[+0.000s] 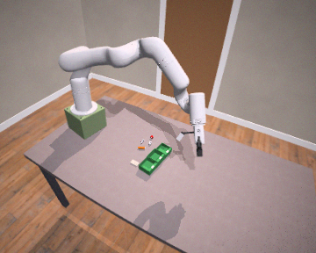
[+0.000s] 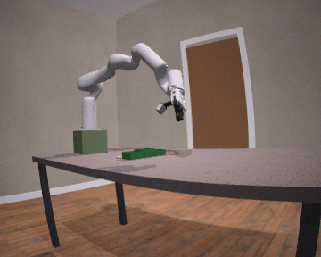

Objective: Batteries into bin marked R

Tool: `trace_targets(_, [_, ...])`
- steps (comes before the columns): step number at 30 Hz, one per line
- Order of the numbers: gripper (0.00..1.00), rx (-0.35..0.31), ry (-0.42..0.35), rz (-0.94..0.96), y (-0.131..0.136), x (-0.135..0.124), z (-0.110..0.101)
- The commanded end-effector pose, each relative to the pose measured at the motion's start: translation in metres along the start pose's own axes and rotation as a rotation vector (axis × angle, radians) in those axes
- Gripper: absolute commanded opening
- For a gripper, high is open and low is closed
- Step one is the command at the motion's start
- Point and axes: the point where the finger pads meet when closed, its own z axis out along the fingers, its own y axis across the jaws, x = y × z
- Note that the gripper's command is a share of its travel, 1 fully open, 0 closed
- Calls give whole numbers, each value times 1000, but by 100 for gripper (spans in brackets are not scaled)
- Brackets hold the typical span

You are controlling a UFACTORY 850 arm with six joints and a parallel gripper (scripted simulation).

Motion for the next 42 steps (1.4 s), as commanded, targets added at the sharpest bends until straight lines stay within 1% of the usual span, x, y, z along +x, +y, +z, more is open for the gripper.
trace_targets(1, [7, -31, 17, 154, 4, 13, -4])
trace_targets(2, [7, -37, 22, 186, 4, 13, -4])
trace_targets(4, [7, -50, 37, 251, 7, 24, -7])
trace_targets(6, [7, -63, 47, 314, 7, 24, -7])
trace_targets(7, [7, -69, 56, 349, 10, 31, -10])
trace_targets(9, [7, -69, 56, 349, 10, 31, -10])
trace_targets(11, [7, -86, 80, 459, 15, 46, -15])
trace_targets(14, [7, -98, 99, 533, 15, 46, -15])
trace_targets(16, [7, -106, 119, 602, 18, 57, -19])
trace_targets(18, [7, -114, 130, 666, 18, 57, -19])
trace_targets(20, [7, -121, 151, 732, 22, 68, -23])
trace_targets(21, [7, -124, 158, 765, 22, 68, -23])
trace_targets(23, [7, -129, 178, 829, 25, 79, -28])
trace_targets(24, [7, -131, 186, 862, 25, 79, -28])
trace_targets(26, [7, -131, 186, 862, 25, 79, -28])
trace_targets(27, [7, -136, 208, 951, 27, 86, -31])
trace_targets(28, [7, -137, 217, 976, 29, 90, -33])
trace_targets(30, [7, -139, 227, 1018, 29, 90, -33])
trace_targets(31, [7, -140, 239, 1051, 31, 98, -36])
trace_targets(33, [7, -141, 258, 1118, 32, 102, -38])
trace_targets(35, [7, -141, 280, 1182, 35, 113, -43])
trace_targets(37, [7, -140, 296, 1247, 35, 113, -43])
trace_targets(39, [7, -138, 319, 1311, 39, 125, -49])
trace_targets(41, [7, -136, 335, 1376, 39, 125, -49])
trace_targets(42, [7, -136, 335, 1376, 39, 125, -49])
